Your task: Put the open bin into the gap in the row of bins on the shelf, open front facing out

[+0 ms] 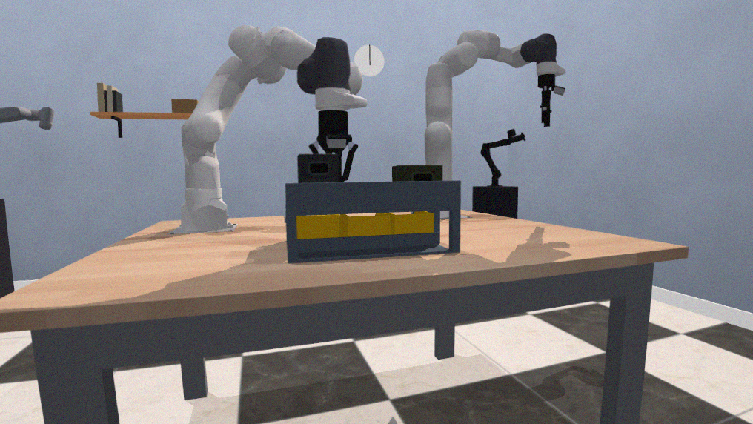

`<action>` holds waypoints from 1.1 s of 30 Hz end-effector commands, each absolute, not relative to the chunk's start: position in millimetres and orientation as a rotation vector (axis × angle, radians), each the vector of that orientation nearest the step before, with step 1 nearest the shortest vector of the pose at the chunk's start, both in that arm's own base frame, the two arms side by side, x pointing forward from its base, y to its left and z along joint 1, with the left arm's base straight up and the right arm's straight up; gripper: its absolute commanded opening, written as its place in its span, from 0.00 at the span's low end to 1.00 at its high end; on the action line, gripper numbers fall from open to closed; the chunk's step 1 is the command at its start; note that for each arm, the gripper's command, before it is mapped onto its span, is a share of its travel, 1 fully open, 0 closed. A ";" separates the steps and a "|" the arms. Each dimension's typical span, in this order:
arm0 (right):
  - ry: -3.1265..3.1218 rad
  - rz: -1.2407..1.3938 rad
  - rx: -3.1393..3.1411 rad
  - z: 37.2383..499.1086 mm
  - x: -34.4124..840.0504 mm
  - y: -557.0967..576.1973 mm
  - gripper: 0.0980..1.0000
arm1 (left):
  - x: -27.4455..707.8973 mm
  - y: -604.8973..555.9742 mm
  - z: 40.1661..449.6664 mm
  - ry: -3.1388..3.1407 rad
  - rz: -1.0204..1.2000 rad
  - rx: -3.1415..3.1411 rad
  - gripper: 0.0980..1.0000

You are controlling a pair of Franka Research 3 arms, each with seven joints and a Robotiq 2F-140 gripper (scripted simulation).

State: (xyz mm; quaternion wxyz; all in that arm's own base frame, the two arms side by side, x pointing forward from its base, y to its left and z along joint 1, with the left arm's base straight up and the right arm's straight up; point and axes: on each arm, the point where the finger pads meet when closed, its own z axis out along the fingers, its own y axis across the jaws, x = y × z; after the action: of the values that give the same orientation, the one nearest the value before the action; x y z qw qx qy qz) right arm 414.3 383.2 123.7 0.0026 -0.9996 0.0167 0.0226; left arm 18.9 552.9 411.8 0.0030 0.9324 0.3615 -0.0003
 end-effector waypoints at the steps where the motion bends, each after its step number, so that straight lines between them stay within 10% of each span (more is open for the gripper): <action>1: 0.064 0.081 -3.139 130.1 411.7 382.6 0.06 | 18.9 552.9 411.9 1.133 -0.001 2.924 1.00; 33: 0.064 0.081 -3.139 176.8 411.7 382.6 0.06 | 18.9 552.9 411.9 1.133 -0.001 2.924 1.00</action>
State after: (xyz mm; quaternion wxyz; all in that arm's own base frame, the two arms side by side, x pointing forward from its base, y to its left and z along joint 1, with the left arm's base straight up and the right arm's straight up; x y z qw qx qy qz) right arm 414.4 383.4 173.5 0.0026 -0.9996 0.0169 0.0224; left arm 18.9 552.9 411.8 0.0030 0.9324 0.3615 -0.0003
